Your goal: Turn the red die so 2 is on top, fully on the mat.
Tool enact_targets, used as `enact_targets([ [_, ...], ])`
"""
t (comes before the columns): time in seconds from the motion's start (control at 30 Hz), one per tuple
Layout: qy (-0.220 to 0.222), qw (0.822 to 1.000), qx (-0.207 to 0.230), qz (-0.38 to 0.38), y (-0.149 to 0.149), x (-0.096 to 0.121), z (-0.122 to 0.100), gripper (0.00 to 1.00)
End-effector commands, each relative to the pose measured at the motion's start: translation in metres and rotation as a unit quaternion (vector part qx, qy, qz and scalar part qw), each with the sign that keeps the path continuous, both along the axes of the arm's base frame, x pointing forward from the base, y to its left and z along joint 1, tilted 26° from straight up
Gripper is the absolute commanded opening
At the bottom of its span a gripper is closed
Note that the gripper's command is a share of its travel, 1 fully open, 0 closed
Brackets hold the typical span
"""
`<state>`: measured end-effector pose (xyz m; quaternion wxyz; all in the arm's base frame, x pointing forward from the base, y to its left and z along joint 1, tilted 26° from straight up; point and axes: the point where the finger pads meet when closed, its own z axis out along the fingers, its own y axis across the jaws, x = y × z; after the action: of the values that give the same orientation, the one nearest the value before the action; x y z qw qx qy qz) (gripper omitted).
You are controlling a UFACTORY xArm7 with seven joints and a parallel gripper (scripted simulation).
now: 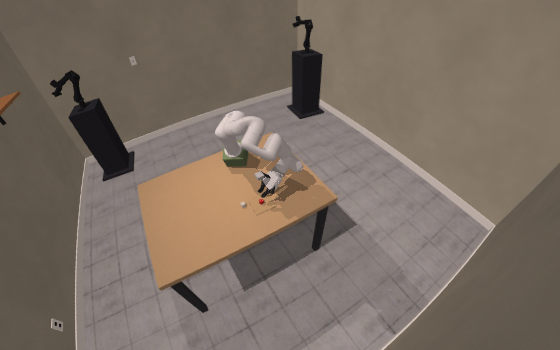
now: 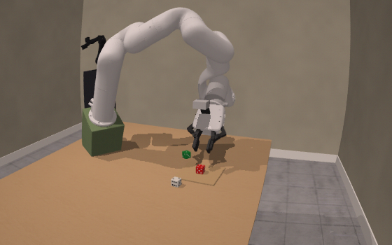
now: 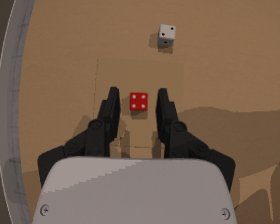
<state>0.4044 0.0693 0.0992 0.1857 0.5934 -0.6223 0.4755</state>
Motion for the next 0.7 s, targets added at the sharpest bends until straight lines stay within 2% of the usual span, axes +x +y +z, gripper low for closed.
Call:
enact_targets([
  [0.0,-0.001,1.000,0.001,0.001,0.001,0.001,-0.001,0.42],
  [0.67,-0.001,1.000,0.001,0.001,-0.005,0.013,-0.028,0.42],
])
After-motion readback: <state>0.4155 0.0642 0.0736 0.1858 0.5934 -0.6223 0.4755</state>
